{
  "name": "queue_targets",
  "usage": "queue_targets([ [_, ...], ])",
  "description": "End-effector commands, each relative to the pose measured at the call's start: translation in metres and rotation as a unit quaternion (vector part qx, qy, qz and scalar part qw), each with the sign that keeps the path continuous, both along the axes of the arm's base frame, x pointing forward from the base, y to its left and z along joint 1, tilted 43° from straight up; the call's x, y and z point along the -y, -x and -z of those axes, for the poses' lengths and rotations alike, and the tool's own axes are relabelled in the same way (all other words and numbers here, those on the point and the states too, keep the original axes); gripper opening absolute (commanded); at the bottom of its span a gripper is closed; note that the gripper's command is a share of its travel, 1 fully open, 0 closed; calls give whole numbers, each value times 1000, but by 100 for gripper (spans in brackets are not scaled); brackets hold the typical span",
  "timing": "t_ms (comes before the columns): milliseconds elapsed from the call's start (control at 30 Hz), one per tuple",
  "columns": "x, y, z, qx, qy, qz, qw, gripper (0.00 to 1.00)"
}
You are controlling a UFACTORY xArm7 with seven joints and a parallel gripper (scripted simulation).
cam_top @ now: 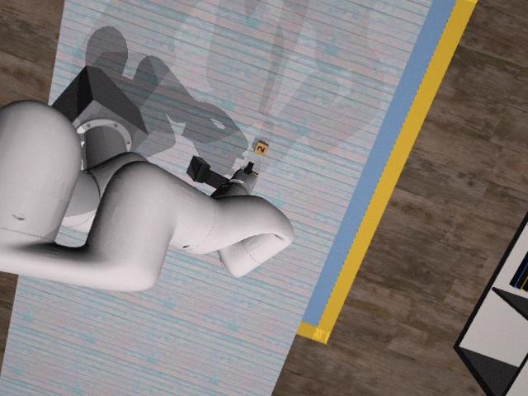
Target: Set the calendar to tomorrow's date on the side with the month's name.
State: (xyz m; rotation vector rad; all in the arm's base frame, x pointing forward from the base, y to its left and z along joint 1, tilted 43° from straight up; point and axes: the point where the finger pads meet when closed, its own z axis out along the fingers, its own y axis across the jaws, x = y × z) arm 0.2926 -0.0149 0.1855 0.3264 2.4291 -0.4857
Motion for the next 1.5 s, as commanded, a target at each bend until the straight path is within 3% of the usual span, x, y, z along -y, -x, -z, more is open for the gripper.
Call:
queue_targets([
  [0,0,-1,1,1,0,-1,1000,47],
  [1467,20,-27,35,1,0,-1,1000,47],
])
